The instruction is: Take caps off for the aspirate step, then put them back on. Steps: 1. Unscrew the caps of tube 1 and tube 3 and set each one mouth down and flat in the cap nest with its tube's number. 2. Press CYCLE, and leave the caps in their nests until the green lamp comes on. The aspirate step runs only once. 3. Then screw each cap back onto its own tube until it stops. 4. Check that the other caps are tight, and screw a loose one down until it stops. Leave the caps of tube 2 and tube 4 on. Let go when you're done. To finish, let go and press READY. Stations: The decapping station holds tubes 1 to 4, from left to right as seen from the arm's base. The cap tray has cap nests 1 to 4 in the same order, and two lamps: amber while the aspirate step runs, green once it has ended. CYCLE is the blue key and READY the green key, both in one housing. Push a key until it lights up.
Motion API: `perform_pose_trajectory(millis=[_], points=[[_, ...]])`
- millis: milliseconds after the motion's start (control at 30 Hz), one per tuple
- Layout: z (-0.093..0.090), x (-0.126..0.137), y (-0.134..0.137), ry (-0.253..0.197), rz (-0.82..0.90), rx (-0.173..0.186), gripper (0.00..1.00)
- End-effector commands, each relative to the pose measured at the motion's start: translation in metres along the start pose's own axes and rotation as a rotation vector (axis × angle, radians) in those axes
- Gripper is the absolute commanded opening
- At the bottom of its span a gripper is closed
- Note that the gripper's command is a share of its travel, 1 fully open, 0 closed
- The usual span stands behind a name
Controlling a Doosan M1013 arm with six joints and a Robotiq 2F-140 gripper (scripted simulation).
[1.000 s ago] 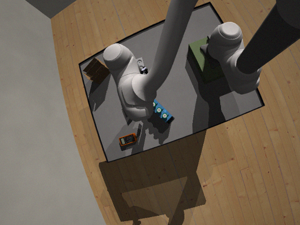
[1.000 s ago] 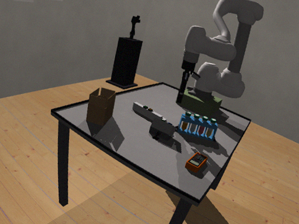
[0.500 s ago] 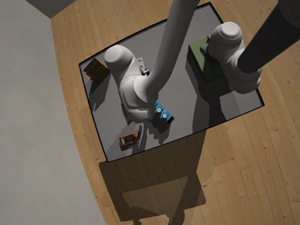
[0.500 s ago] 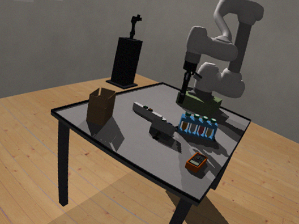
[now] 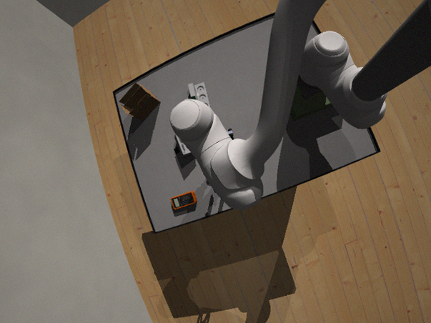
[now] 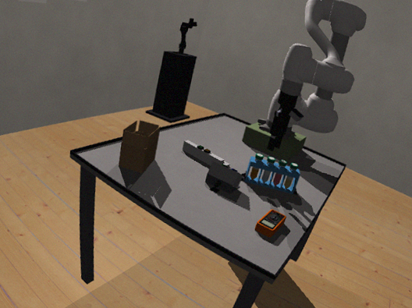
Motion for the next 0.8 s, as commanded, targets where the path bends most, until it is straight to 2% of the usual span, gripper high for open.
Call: perform_pose_trajectory(millis=[0,33,100,400,667,767], points=[[0.0,-0.031,-0.003,-0.004,-0.002,0.0,0.41],[0.0,-0.039,-0.004,-0.004,-0.002,0.0,0.41],[0.0,-0.039,-0.004,-0.004,-0.002,0.0,0.41],[0.0,-0.11,-0.013,-0.004,-0.002,0.0,0.41],[-0.003,-0.11,-0.013,-0.004,-0.002,0.0,0.41],[-0.012,-0.11,-0.013,-0.004,-0.002,0.0,0.41]])
Point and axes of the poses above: the point where the finger pads meet when closed, its own z axis back along the fingers, its own y axis across the jaws, x = y × z, the point moved 1 cm from there along z, back along the fingers, and after that the axes turned 8 degrees about z, right-handed, at the moved point
